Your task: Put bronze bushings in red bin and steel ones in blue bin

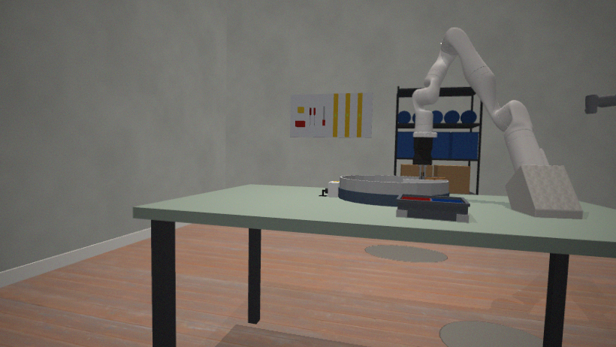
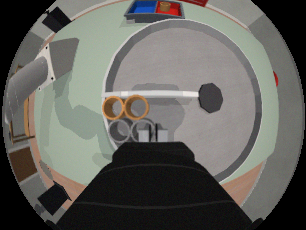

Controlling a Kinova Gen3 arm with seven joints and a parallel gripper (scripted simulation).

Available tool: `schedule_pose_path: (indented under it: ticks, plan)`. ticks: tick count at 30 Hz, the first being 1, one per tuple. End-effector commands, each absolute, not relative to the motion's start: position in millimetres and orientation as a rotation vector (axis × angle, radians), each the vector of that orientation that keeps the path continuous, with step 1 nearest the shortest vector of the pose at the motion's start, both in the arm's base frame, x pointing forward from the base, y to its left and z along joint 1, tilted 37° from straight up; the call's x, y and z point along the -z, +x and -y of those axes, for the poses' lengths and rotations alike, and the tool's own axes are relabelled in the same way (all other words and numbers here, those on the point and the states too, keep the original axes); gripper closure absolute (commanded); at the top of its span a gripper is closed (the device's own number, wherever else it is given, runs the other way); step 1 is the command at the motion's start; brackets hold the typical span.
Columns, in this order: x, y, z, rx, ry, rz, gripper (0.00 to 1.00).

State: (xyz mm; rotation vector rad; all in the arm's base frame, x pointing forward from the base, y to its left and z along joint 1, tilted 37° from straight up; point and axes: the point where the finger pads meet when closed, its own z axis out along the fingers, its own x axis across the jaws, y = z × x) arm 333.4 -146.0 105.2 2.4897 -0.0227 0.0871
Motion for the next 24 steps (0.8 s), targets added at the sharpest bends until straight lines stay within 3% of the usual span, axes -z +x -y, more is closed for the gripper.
schedule_pose_path:
  ticks: [1, 24]
  plan:
    - [-105.8, 333.8, 145.3, -0.089, 2.491, 0.022, 1.00]
    - [-110.9, 333.4, 141.4, -0.085, 2.490, 0.023, 1.00]
